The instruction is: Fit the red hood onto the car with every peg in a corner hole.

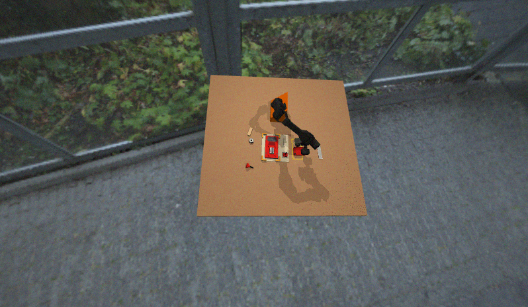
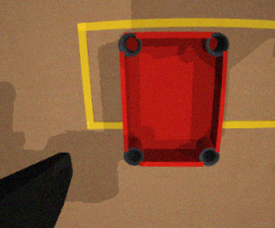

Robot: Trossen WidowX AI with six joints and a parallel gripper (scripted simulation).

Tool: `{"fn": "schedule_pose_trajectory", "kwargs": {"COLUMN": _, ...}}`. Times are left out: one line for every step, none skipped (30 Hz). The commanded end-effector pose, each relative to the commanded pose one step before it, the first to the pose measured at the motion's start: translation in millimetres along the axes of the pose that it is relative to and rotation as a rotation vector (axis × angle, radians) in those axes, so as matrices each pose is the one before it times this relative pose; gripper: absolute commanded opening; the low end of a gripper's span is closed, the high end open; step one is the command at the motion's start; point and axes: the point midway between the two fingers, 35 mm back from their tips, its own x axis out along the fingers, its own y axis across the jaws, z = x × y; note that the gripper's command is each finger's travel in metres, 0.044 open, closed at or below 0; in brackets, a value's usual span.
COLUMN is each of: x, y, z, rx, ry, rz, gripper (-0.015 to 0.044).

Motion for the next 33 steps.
{"fn": "schedule_pose_trajectory", "kwargs": {"x": 2.73, "y": -1.59, "z": 0.32, "rx": -0.0064, "ry": -0.0044, "rz": -0.00694, "gripper": 0.044}}
{"fn": "schedule_pose_trajectory", "kwargs": {"x": 0.0, "y": 0.0, "z": 0.0, "rx": 0.0, "ry": 0.0, "rz": 0.0, "gripper": 0.044}}
{"fn": "schedule_pose_trajectory", "kwargs": {"x": 0.0, "y": 0.0, "z": 0.0, "rx": 0.0, "ry": 0.0, "rz": 0.0, "gripper": 0.044}}
{"fn": "schedule_pose_trajectory", "kwargs": {"x": 0.0, "y": 0.0, "z": 0.0, "rx": 0.0, "ry": 0.0, "rz": 0.0, "gripper": 0.044}}
{"fn": "schedule_pose_trajectory", "kwargs": {"x": 0.0, "y": 0.0, "z": 0.0, "rx": 0.0, "ry": 0.0, "rz": 0.0, "gripper": 0.044}}
{"fn": "schedule_pose_trajectory", "kwargs": {"x": 0.34, "y": -0.15, "z": 0.07, "rx": -0.0127, "ry": 0.00352, "rz": -0.00222, "gripper": 0.044}}
{"fn": "schedule_pose_trajectory", "kwargs": {"x": 1.02, "y": -0.44, "z": 0.2, "rx": -0.0381, "ry": 0.01077, "rz": -0.00631, "gripper": 0.044}}
{"fn": "schedule_pose_trajectory", "kwargs": {"x": 1.65, "y": -0.71, "z": 0.31, "rx": -0.0635, "ry": 0.01858, "rz": -0.00926, "gripper": 0.044}}
{"fn": "schedule_pose_trajectory", "kwargs": {"x": 1.91, "y": -0.84, "z": 0.33, "rx": -0.0767, "ry": 0.02329, "rz": -0.00901, "gripper": 0.044}}
{"fn": "schedule_pose_trajectory", "kwargs": {"x": 1.82, "y": -0.81, "z": 0.29, "rx": -0.0767, "ry": 0.02402, "rz": -0.00657, "gripper": 0.044}}
{"fn": "schedule_pose_trajectory", "kwargs": {"x": 1.74, "y": -0.79, "z": 0.25, "rx": -0.0768, "ry": 0.0245, "rz": -0.00408, "gripper": 0.044}}
{"fn": "schedule_pose_trajectory", "kwargs": {"x": 1.65, "y": -0.76, "z": 0.22, "rx": -0.0768, "ry": 0.02472, "rz": -0.00155, "gripper": 0.044}}
{"fn": "schedule_pose_trajectory", "kwargs": {"x": 1.56, "y": -0.74, "z": 0.19, "rx": -0.0768, "ry": 0.02469, "rz": 0.00098, "gripper": 0.044}}
{"fn": "schedule_pose_trajectory", "kwargs": {"x": 1.47, "y": -0.72, "z": 0.16, "rx": -0.0769, "ry": 0.0244, "rz": 0.00349, "gripper": 0.044}}
{"fn": "schedule_pose_trajectory", "kwargs": {"x": 1.38, "y": -0.69, "z": 0.13, "rx": -0.077, "ry": 0.02385, "rz": 0.00596, "gripper": 0.044}}
{"fn": "schedule_pose_trajectory", "kwargs": {"x": 1.29, "y": -0.67, "z": 0.11, "rx": -0.077, "ry": 0.02306, "rz": 0.00835, "gripper": 0.044}}
{"fn": "schedule_pose_trajectory", "kwargs": {"x": 1.2, "y": -0.66, "z": 0.1, "rx": -0.0771, "ry": 0.02204, "rz": 0.01065, "gripper": 0.044}}
{"fn": "schedule_pose_trajectory", "kwargs": {"x": 1.11, "y": -0.64, "z": 0.08, "rx": -0.0772, "ry": 0.02079, "rz": 0.01282, "gripper": 0.044}}
{"fn": "schedule_pose_trajectory", "kwargs": {"x": 1.02, "y": -0.63, "z": 0.06, "rx": -0.0772, "ry": 0.01933, "rz": 0.01486, "gripper": 0.044}}
{"fn": "schedule_pose_trajectory", "kwargs": {"x": 0.93, "y": -0.61, "z": 0.05, "rx": -0.0773, "ry": 0.01767, "rz": 0.01673, "gripper": 0.044}}
{"fn": "schedule_pose_trajectory", "kwargs": {"x": 0.84, "y": -0.6, "z": 0.04, "rx": -0.0774, "ry": 0.01583, "rz": 0.01842, "gripper": 0.044}}
{"fn": "schedule_pose_trajectory", "kwargs": {"x": 0.74, "y": -0.59, "z": 0.02, "rx": -0.0775, "ry": 0.01383, "rz": 0.01992, "gripper": 0.044}}
{"fn": "schedule_pose_trajectory", "kwargs": {"x": 0.65, "y": -0.58, "z": 0.01, "rx": -0.0776, "ry": 0.0117, "rz": 0.0212, "gripper": 0.044}}
{"fn": "schedule_pose_trajectory", "kwargs": {"x": 0.56, "y": -0.58, "z": -0.01, "rx": -0.0777, "ry": 0.00945, "rz": 0.02225, "gripper": 0.044}}
{"fn": "schedule_pose_trajectory", "kwargs": {"x": 0.47, "y": -0.57, "z": -0.02, "rx": -0.0778, "ry": 0.0071, "rz": 0.02307, "gripper": 0.044}}
{"fn": "schedule_pose_trajectory", "kwargs": {"x": 0.38, "y": -0.6, "z": -0.04, "rx": -0.0781, "ry": 0.00459, "rz": 0.02339, "gripper": 0.044}}
{"fn": "schedule_pose_trajectory", "kwargs": {"x": 0.29, "y": -0.59, "z": -0.06, "rx": -0.0782, "ry": 0.00216, "rz": 0.02371, "gripper": 0.044}}
{"fn": "schedule_pose_trajectory", "kwargs": {"x": 0.2, "y": -0.58, "z": -0.08, "rx": -0.0783, "ry": -0.00028, "rz": 0.02379, "gripper": 0.044}}
{"fn": "schedule_pose_trajectory", "kwargs": {"x": 0.11, "y": -0.58, "z": -0.1, "rx": -0.0785, "ry": -0.00271, "rz": 0.02361, "gripper": 0.044}}
{"fn": "schedule_pose_trajectory", "kwargs": {"x": 0.02, "y": -0.57, "z": -0.12, "rx": -0.0786, "ry": -0.00511, "rz": 0.02319, "gripper": 0.044}}
{"fn": "schedule_pose_trajectory", "kwargs": {"x": -0.08, "y": -0.56, "z": -0.14, "rx": -0.0788, "ry": -0.00745, "rz": 0.02252, "gripper": 0.044}}
{"fn": "schedule_pose_trajectory", "kwargs": {"x": -0.17, "y": -0.55, "z": -0.16, "rx": -0.0789, "ry": -0.00971, "rz": 0.02162, "gripper": 0.044}}
{"fn": "schedule_pose_trajectory", "kwargs": {"x": -0.26, "y": -0.54, "z": -0.18, "rx": -0.0791, "ry": -0.01186, "rz": 0.0205, "gripper": 0.044}}
